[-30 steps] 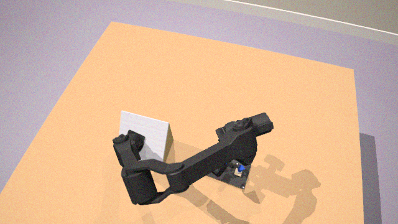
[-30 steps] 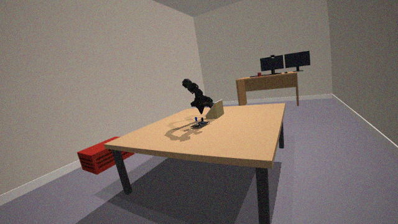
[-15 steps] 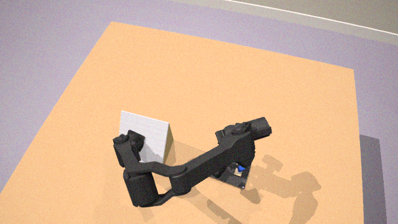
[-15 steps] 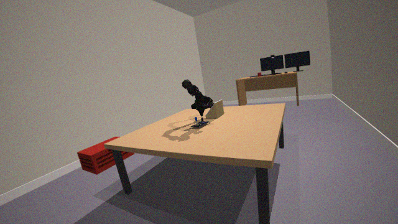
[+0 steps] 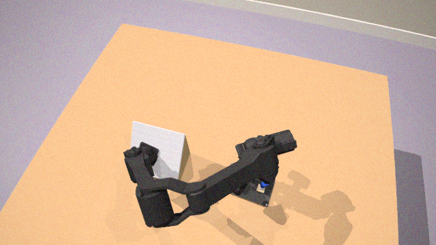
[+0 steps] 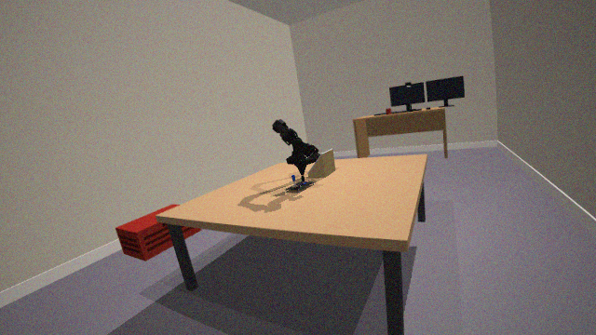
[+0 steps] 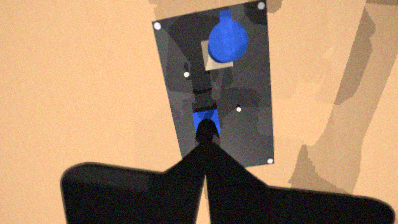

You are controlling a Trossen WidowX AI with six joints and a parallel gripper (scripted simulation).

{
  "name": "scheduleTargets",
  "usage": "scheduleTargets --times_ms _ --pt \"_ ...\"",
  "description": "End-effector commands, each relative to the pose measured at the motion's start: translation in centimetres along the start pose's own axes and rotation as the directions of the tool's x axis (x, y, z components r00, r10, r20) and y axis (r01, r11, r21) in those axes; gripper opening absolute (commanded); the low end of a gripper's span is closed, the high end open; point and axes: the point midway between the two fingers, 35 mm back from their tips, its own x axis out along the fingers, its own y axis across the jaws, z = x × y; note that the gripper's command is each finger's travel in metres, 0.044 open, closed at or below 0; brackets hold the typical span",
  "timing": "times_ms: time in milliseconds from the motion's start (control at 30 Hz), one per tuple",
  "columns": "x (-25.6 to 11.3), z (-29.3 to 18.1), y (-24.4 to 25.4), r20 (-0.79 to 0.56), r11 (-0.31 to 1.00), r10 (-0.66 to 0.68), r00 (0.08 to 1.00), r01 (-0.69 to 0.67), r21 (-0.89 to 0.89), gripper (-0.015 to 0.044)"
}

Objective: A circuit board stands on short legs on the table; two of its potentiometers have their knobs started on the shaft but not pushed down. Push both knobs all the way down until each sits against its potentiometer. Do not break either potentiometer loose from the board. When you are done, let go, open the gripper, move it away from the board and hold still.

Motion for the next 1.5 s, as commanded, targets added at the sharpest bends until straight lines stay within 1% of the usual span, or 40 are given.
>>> scheduleTargets --times_ms 0,1467 --pt "0.11 0.04 -0.01 0.003 1.0 -0.001 1.0 0.001 -0.004 0.0" --pt "0.67 0.04 -0.01 0.004 1.0 -0.002 1.0 0.002 -0.004 0.0"
